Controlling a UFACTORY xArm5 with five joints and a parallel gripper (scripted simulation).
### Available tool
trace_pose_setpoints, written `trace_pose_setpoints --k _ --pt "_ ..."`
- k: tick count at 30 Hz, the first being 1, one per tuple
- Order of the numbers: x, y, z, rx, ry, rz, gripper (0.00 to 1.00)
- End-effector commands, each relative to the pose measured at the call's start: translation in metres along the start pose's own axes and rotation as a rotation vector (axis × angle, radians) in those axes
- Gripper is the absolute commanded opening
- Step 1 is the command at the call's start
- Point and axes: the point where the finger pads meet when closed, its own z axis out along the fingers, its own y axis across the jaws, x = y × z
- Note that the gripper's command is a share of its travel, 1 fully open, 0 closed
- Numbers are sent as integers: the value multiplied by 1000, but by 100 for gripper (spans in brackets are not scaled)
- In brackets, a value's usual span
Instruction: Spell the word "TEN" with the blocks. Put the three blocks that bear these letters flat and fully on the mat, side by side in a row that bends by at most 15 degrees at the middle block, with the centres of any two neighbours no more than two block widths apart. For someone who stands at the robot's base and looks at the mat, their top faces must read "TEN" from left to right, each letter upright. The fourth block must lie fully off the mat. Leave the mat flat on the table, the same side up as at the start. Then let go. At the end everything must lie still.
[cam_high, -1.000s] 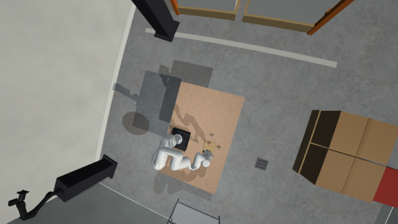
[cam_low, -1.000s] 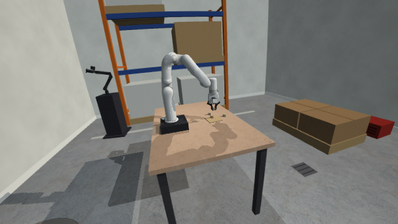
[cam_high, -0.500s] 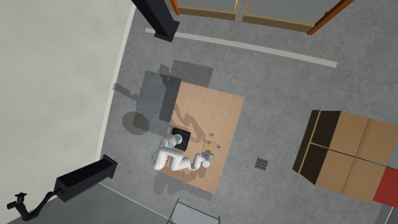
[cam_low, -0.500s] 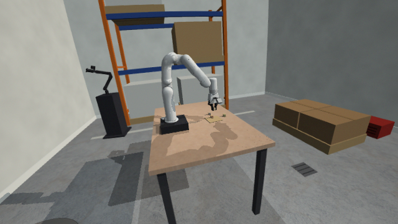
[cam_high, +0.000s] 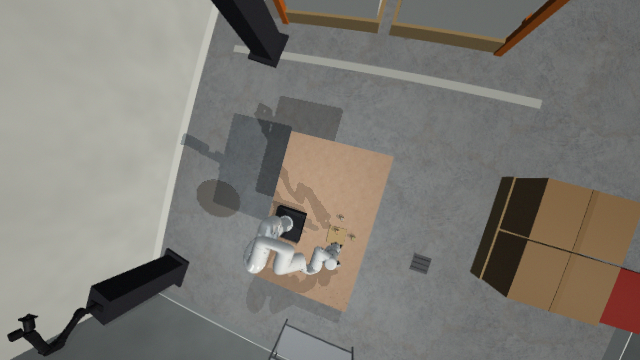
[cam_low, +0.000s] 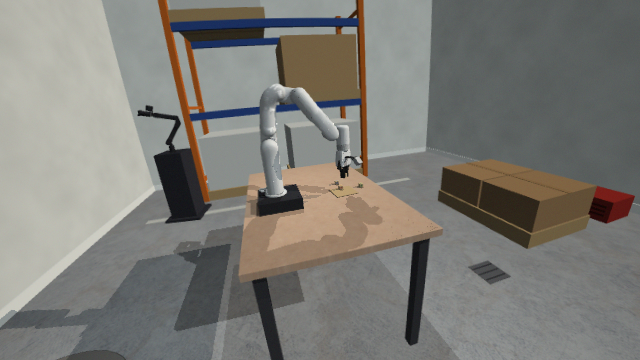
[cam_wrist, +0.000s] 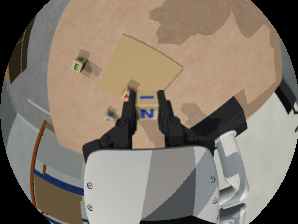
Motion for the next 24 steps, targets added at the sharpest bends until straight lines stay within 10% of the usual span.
trace_pose_setpoints --k 1,24 --pt "2 0 -1 3 2 -139 21" --pt "7 4 -2 2 3 -691 21"
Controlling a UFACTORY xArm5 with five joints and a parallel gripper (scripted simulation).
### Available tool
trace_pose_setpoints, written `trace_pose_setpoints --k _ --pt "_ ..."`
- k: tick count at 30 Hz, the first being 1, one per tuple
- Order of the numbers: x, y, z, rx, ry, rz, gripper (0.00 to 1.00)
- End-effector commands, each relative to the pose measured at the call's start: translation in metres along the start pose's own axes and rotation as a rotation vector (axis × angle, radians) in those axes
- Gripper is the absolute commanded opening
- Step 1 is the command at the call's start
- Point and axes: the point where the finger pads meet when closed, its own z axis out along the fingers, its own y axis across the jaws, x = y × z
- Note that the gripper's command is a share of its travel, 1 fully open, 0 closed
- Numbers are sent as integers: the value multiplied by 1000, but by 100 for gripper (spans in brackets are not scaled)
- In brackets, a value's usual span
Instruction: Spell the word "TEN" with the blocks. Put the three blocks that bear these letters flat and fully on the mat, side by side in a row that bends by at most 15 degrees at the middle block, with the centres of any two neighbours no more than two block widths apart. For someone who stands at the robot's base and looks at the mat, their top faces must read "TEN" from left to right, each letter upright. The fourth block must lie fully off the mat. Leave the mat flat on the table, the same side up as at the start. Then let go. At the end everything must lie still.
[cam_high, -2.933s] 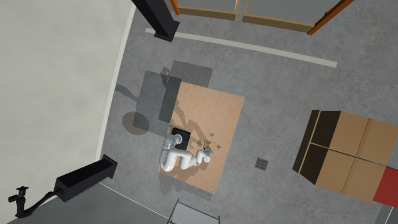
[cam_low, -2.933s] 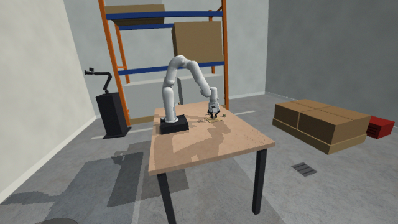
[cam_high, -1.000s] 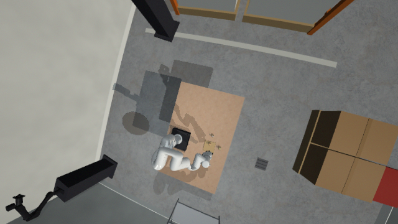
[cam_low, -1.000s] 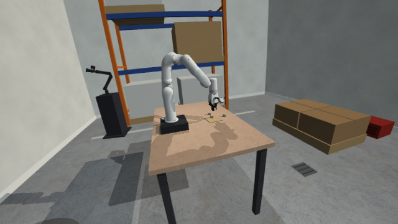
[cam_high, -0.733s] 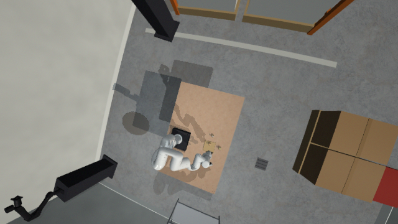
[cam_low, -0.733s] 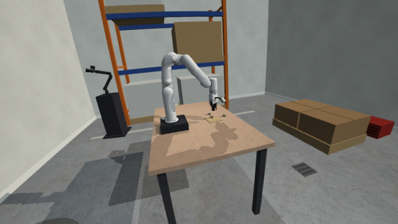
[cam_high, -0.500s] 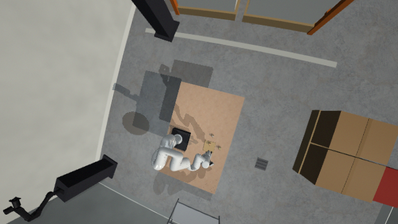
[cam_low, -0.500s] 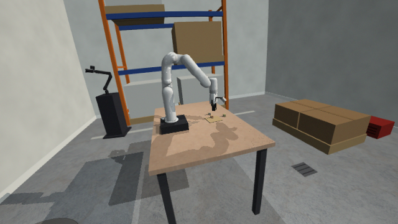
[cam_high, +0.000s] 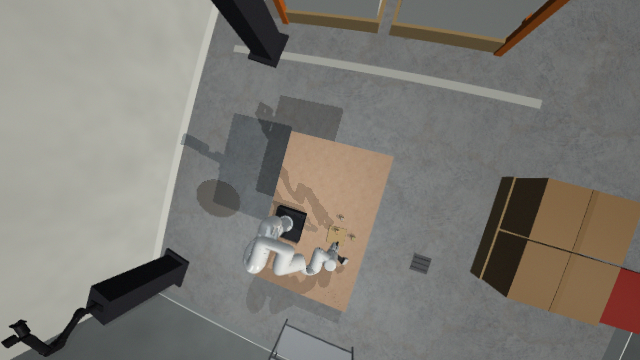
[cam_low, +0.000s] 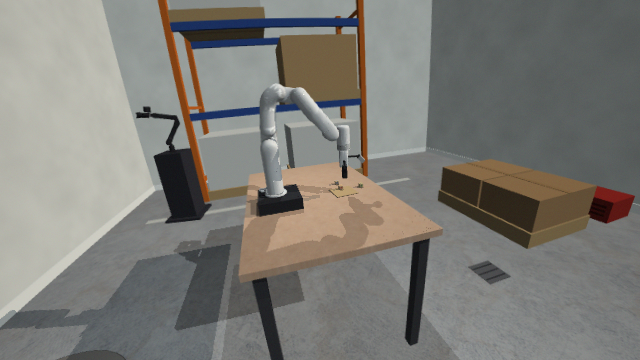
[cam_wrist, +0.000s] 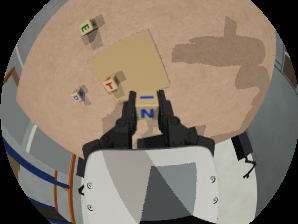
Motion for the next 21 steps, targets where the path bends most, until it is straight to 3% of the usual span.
trace_pose_setpoints --k 1,10,21 --pt "2 1 -1 1 4 -111 21" --pt "2 3 -1 0 4 -333 21" --pt "2 3 -1 0 4 -348 21"
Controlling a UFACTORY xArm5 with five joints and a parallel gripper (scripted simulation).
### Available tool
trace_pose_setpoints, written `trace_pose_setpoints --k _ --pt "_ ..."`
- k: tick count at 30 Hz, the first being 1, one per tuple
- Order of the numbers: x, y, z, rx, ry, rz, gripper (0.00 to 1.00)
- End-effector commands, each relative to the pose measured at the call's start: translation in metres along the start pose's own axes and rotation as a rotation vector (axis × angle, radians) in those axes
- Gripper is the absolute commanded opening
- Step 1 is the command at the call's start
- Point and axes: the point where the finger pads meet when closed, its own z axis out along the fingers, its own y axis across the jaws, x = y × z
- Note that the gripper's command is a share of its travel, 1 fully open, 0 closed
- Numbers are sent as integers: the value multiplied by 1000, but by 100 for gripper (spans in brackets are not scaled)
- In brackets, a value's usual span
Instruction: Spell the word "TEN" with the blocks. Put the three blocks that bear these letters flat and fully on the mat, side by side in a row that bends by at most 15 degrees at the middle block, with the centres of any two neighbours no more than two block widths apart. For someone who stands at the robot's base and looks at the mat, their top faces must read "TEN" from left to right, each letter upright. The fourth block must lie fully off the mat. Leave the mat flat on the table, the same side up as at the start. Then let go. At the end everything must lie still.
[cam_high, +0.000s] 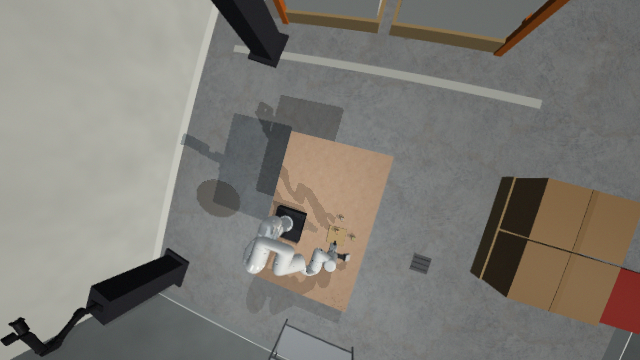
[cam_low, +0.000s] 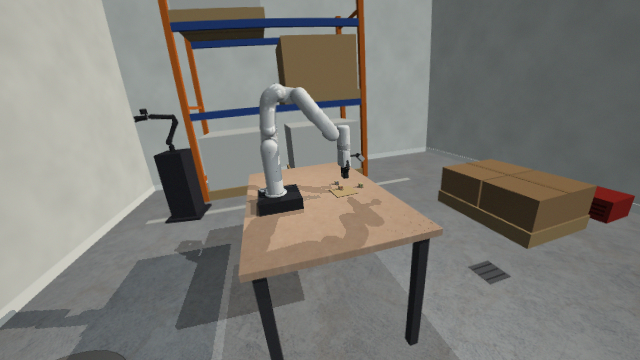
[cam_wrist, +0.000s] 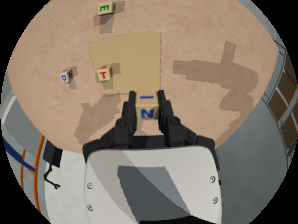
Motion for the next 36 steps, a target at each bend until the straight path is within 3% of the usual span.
trace_pose_setpoints --k 1,15,28,36 --pt "1 0 -1 0 4 -1 21" --pt "1 0 6 0 4 -1 21" --pt "1 0 62 0 4 -1 21" --pt "1 0 85 0 4 -1 21"
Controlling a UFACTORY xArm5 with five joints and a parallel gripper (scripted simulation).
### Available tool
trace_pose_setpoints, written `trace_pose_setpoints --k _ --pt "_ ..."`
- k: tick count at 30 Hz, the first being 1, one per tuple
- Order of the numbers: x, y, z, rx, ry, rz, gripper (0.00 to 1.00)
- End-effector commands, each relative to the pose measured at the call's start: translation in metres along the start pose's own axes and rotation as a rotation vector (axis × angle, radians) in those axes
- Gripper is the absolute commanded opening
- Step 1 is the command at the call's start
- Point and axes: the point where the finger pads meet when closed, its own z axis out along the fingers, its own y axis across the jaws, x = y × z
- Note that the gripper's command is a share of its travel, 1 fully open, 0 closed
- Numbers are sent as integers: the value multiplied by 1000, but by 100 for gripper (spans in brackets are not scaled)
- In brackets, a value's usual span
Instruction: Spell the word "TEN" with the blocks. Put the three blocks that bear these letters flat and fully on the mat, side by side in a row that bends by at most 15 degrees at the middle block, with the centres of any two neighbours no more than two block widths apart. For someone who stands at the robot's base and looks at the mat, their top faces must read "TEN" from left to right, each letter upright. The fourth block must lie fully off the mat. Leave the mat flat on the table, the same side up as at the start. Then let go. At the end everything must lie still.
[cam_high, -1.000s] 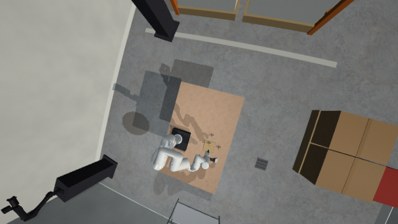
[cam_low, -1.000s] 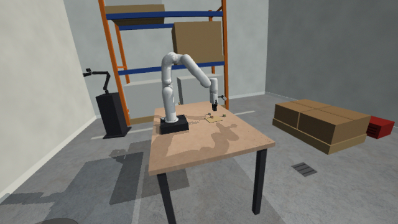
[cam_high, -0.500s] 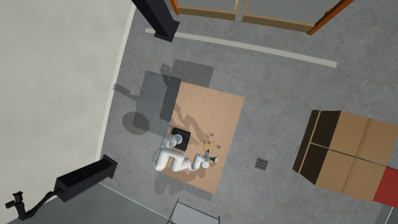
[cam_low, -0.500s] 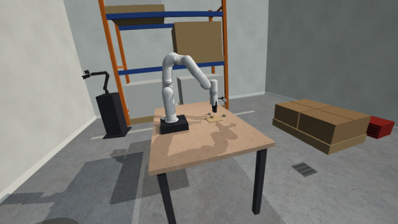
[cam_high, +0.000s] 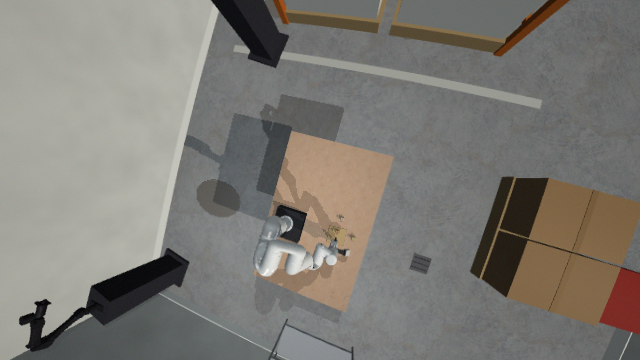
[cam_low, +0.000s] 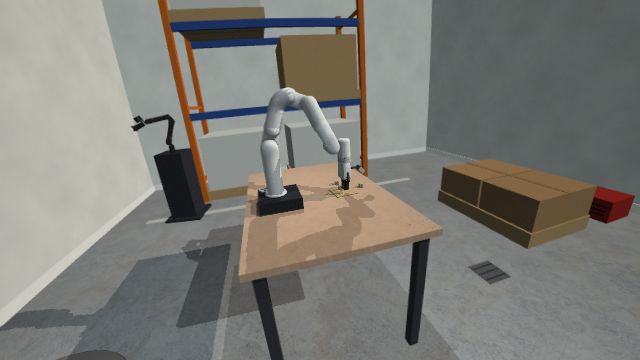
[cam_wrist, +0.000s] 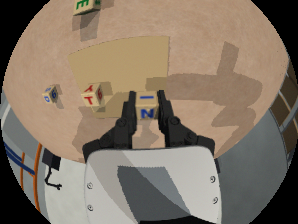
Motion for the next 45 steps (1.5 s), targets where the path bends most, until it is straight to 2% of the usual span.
trace_pose_setpoints --k 1,7,45 --pt "2 0 15 0 3 0 21" --pt "2 0 21 0 3 0 21" --pt "2 0 21 0 3 0 21"
